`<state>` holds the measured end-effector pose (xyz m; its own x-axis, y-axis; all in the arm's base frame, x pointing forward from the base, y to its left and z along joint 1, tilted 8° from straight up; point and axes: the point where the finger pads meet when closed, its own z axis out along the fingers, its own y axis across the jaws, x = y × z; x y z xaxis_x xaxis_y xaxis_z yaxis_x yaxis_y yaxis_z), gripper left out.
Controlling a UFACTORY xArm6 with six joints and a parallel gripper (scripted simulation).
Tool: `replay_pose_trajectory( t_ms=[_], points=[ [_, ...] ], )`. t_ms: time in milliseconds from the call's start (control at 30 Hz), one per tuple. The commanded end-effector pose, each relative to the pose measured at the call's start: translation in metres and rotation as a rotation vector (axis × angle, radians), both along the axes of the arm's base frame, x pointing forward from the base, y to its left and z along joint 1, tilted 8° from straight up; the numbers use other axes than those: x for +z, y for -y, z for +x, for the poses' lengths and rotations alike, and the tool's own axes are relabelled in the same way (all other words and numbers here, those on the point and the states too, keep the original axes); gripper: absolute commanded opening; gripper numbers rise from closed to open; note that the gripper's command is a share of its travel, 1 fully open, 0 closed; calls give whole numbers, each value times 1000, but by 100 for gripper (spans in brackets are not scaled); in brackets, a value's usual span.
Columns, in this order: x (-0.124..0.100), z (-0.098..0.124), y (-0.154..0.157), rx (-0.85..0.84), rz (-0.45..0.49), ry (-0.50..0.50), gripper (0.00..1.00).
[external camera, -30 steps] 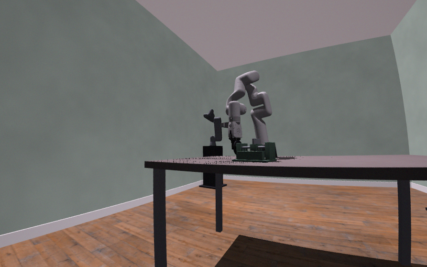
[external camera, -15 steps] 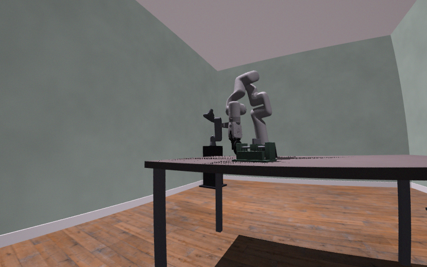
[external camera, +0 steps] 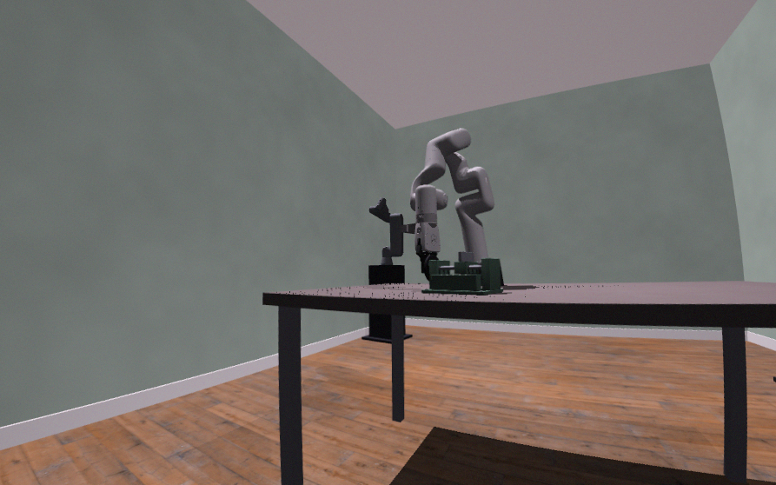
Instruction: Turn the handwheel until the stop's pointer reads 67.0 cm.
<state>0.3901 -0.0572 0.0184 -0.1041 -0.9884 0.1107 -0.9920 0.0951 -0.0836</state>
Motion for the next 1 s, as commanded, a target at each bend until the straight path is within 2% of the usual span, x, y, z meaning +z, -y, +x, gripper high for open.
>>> replay_pose_trajectory(
  t_ms=[0,967],
  points=[
    [-1,0,0,0,0,0,6],
    [-16,4,2,0,0,0,6]
  ],
)
